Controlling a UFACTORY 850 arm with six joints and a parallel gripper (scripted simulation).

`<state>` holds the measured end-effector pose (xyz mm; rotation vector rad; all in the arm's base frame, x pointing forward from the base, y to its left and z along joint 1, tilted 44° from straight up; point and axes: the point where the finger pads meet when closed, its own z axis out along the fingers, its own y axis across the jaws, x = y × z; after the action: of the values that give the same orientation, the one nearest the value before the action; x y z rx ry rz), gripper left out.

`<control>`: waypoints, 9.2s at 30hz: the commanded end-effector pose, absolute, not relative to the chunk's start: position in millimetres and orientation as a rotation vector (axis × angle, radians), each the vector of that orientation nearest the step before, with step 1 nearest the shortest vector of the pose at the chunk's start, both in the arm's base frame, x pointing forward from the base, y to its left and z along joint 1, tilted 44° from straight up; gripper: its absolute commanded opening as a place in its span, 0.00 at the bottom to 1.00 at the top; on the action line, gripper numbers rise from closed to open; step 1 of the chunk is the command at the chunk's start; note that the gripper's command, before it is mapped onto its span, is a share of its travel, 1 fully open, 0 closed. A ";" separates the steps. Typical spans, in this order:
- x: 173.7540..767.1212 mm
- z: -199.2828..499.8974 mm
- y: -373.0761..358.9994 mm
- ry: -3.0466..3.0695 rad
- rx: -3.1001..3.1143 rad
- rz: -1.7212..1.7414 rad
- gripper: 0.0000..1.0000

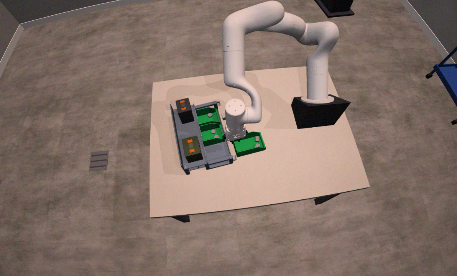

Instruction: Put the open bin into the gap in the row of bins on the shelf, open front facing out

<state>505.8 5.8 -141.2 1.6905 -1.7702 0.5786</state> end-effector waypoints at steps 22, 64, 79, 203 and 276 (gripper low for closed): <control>505.2 -150.8 -3.0 -1.771 1.692 0.580 0.34; 502.2 -169.5 -20.7 -1.771 1.691 0.580 0.34; 501.1 -176.6 -27.5 -1.771 1.691 0.580 0.34; 499.8 -185.1 -35.5 -1.771 1.691 0.580 0.00; 501.8 -174.4 -25.1 -1.771 1.691 0.580 0.00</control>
<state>500.9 -25.7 -174.8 1.6905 -1.7702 0.5786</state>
